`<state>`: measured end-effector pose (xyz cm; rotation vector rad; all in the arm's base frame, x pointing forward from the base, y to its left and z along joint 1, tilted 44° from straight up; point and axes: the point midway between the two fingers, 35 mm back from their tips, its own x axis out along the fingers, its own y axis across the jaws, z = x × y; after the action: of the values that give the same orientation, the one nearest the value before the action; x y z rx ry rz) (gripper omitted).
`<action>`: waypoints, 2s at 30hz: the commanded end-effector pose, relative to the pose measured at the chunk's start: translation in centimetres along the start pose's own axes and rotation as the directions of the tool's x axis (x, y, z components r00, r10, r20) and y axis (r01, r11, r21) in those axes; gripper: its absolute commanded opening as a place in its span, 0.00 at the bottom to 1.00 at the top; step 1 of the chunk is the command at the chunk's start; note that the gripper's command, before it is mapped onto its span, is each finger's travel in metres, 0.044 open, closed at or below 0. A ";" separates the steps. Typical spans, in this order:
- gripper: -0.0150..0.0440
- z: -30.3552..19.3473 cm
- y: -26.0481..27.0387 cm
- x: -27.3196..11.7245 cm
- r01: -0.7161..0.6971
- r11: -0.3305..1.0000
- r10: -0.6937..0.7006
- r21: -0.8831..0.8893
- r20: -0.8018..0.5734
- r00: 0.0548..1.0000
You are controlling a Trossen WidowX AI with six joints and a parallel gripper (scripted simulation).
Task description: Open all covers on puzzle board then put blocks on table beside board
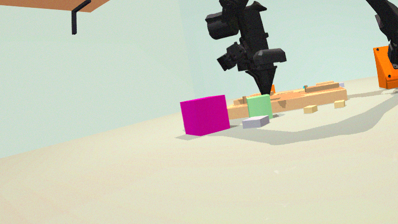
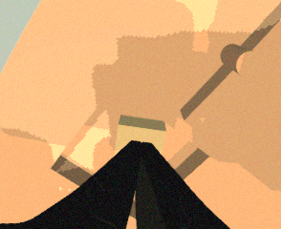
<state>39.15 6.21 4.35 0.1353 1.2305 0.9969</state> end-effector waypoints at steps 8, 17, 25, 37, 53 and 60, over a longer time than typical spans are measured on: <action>0.25 -0.2 0.1 0.4 -0.005 1.000 0.005 0.006 0.001 1.000; 0.25 -1.0 0.3 0.7 -0.005 1.000 0.005 0.003 0.000 1.000; 0.25 -1.0 0.3 0.7 -0.005 1.000 0.005 0.003 0.000 1.000; 0.25 -1.0 0.3 0.7 -0.005 1.000 0.005 0.003 0.000 1.000; 0.25 -1.0 0.3 0.7 -0.005 1.000 0.005 0.003 0.000 1.000; 0.25 -0.9 0.3 0.0 -0.005 1.000 0.005 0.009 0.000 1.000</action>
<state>38.16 6.29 3.93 0.1476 1.2368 0.9973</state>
